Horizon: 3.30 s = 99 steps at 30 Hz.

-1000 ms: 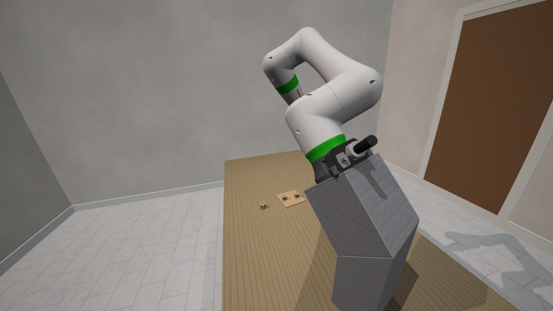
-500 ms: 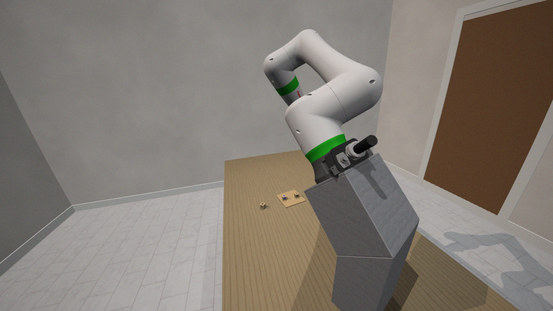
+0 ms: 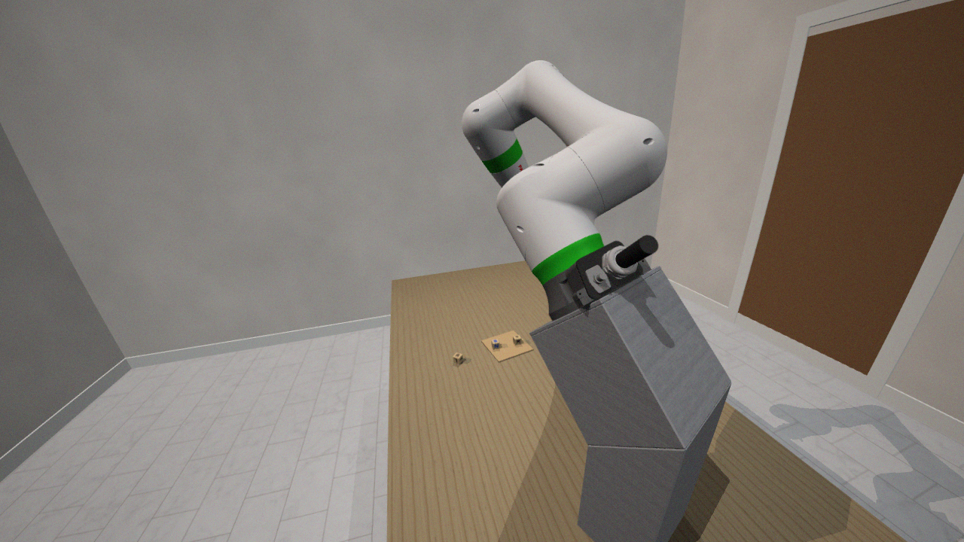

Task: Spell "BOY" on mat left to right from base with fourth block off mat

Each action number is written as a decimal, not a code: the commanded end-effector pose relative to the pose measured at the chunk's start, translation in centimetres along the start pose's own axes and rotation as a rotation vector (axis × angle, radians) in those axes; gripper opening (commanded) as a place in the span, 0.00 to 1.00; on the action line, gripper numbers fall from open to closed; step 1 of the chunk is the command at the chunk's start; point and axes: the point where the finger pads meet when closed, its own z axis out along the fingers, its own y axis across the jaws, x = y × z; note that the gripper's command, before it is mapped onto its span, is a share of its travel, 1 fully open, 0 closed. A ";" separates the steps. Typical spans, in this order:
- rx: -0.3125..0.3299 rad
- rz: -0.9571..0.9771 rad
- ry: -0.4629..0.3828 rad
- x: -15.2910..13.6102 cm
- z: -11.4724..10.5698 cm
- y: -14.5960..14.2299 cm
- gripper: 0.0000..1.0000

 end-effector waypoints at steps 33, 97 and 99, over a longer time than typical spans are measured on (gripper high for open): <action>0.000 0.000 0.000 0.0 0.2 0.0 0.13; 0.000 0.000 0.000 0.0 -9.8 0.0 0.13; 0.000 0.002 0.000 0.0 -9.8 0.0 0.13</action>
